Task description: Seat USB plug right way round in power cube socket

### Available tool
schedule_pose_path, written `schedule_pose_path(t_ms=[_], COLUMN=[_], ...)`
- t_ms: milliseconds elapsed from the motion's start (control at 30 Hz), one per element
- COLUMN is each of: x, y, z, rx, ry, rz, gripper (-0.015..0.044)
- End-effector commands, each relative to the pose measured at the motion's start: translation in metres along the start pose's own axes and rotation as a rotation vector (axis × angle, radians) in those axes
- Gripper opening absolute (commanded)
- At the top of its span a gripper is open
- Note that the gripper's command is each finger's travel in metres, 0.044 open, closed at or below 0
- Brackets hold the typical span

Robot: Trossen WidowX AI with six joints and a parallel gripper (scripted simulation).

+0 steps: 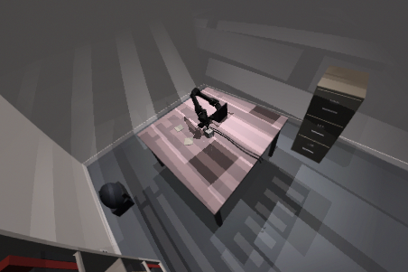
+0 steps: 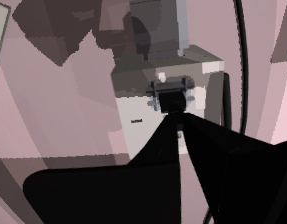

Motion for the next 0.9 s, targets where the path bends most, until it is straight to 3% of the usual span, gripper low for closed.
schedule_pose_path(t_ms=[0,533,667,867], x=[0.0016,0.0016,-0.0002,-0.0002], y=[0.0003,0.0003,0.0001,0.0001], z=[-0.0024,-0.0024,-0.0001,-0.0001], rx=[-0.003,-0.003,0.000,0.000], ry=[-0.004,-0.004,0.001,0.001], rz=[-0.001,-0.001,0.001,0.001], gripper=[0.0000,0.0000,0.0095,0.0095])
Point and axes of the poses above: the point midway between the two fingers, 35 mm back from their tips, its own z axis back along the fingers, its own y axis across the jaws, x = y × z, the point moved 3 cm from there along z, back along the fingers, and after that the axes turned 13 degrees about z, right-handed, at the moved point
